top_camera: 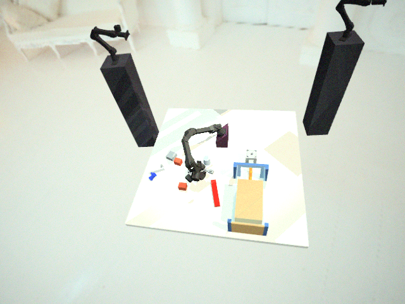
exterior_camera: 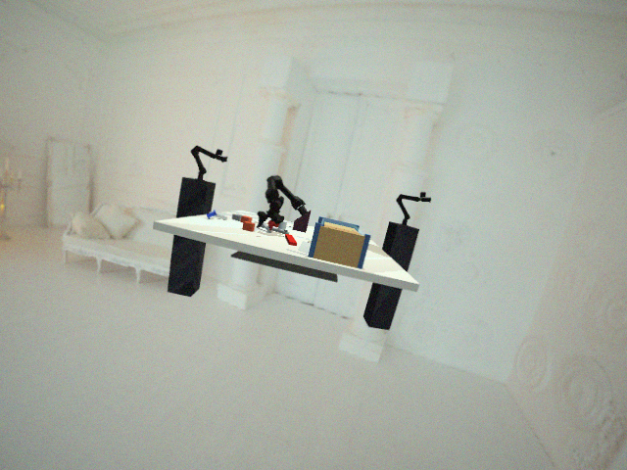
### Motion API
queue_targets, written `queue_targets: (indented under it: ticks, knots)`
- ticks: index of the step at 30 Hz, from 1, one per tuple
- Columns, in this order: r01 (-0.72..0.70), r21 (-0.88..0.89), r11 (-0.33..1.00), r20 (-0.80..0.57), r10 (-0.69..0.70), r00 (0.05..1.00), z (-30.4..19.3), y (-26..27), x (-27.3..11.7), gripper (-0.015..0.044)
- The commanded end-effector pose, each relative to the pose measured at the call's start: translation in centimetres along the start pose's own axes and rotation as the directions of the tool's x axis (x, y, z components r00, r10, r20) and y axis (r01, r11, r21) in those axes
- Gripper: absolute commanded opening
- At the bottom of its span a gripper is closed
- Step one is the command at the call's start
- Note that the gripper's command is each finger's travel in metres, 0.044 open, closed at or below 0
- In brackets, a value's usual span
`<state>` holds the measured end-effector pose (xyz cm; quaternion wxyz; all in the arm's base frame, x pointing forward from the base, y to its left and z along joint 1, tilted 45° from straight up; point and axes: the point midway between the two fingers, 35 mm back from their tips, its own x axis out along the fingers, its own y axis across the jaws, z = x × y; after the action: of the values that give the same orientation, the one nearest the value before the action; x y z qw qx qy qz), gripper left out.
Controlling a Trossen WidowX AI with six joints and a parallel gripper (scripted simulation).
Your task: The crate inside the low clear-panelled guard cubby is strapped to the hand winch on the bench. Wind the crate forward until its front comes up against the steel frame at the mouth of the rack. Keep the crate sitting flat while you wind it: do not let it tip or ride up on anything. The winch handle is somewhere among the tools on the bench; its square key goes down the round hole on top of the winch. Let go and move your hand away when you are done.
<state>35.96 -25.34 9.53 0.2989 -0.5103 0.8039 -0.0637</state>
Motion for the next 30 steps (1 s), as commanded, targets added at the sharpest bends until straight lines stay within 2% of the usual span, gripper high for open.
queue_targets:
  ticks: [1,2,10,30]
  knots:
    - [-0.013,-0.013,1.000,-0.005,0.013,1.000,0.01,0.35,0.55,0.0440]
    - [-0.013,-0.013,1.000,-0.005,0.013,1.000,0.01,0.35,0.55,0.0440]
    - [0.000,-0.001,1.000,0.000,0.000,1.000,0.01,0.01,0.01,0.0230]
    - [0.000,-0.001,1.000,0.000,0.000,1.000,0.01,0.01,0.01,0.0097]
